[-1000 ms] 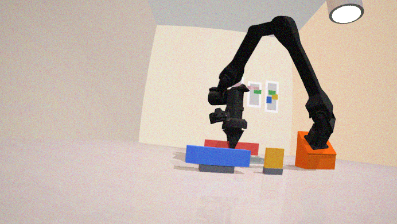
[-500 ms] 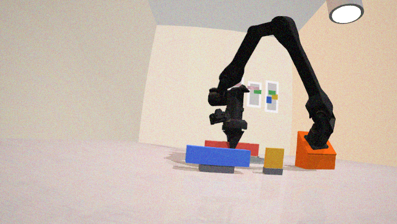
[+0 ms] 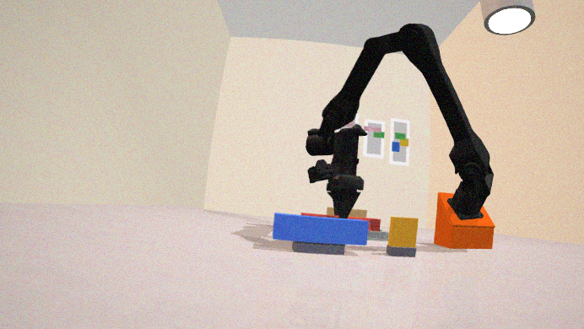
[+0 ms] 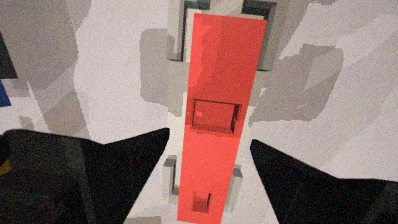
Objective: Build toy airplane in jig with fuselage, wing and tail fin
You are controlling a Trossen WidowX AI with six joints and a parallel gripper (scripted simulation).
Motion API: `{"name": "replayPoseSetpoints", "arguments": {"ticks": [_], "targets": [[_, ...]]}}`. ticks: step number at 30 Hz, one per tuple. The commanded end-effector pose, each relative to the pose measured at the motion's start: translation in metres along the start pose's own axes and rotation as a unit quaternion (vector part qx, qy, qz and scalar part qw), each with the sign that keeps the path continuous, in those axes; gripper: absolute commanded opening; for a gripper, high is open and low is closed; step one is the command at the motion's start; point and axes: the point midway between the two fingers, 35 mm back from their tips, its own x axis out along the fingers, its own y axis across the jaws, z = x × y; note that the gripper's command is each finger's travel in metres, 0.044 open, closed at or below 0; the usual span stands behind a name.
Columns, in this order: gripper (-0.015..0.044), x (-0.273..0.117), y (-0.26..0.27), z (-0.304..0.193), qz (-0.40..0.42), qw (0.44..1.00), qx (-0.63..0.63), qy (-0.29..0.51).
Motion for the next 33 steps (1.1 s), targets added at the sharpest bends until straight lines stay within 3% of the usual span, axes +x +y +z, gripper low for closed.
{"name": "replayPoseSetpoints", "arguments": {"ticks": [1,7,14,29,33], "targets": [[0.0440,0.000,0.000,0.000,0.000,1.000,0.000,0.000],[0.0440,-0.003,0.000,0.001,0.000,1.000,0.000,0.000],[0.0440,-0.103,-0.002,0.001,0.001,1.000,0.003,0.001],[0.0440,-0.102,-0.006,0.004,0.001,0.998,-0.060,0.001],[0.0440,-0.104,0.031,0.027,-0.009,0.998,-0.058,0.001]]}}
